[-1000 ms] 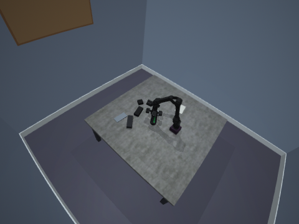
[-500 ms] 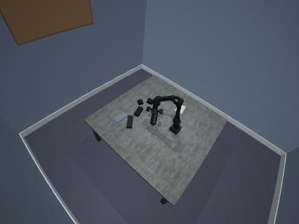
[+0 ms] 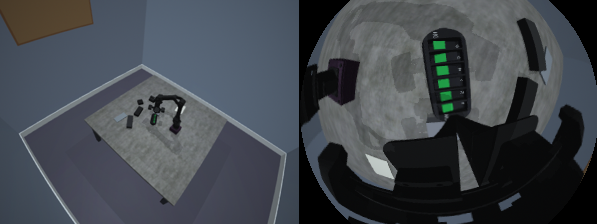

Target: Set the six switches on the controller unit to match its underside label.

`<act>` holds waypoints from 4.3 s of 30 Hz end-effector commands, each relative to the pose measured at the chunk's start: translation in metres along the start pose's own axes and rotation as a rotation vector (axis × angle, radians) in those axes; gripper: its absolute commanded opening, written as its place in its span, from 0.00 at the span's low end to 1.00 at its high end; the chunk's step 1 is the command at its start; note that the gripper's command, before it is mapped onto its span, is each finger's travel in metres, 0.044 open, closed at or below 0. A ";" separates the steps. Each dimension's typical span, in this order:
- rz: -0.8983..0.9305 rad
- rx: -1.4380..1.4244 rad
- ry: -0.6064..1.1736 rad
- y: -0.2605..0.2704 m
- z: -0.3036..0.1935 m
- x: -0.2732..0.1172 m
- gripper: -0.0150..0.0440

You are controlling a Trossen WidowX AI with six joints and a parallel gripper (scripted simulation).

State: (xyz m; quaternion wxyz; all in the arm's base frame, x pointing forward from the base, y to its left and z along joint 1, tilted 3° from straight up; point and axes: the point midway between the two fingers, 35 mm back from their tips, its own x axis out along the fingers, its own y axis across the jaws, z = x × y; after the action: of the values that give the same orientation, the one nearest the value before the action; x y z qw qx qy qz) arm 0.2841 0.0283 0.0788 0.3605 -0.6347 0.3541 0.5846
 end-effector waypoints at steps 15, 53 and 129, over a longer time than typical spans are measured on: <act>0.013 -0.004 -0.004 0.005 -0.001 0.027 0.25; 0.013 -0.004 -0.004 0.006 -0.001 0.047 0.25; 0.013 -0.004 -0.004 0.006 -0.001 0.055 0.25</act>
State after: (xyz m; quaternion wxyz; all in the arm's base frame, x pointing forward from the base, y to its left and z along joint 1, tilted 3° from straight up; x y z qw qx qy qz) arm 0.2848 0.0236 0.0311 0.3602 -0.6338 0.3546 0.5855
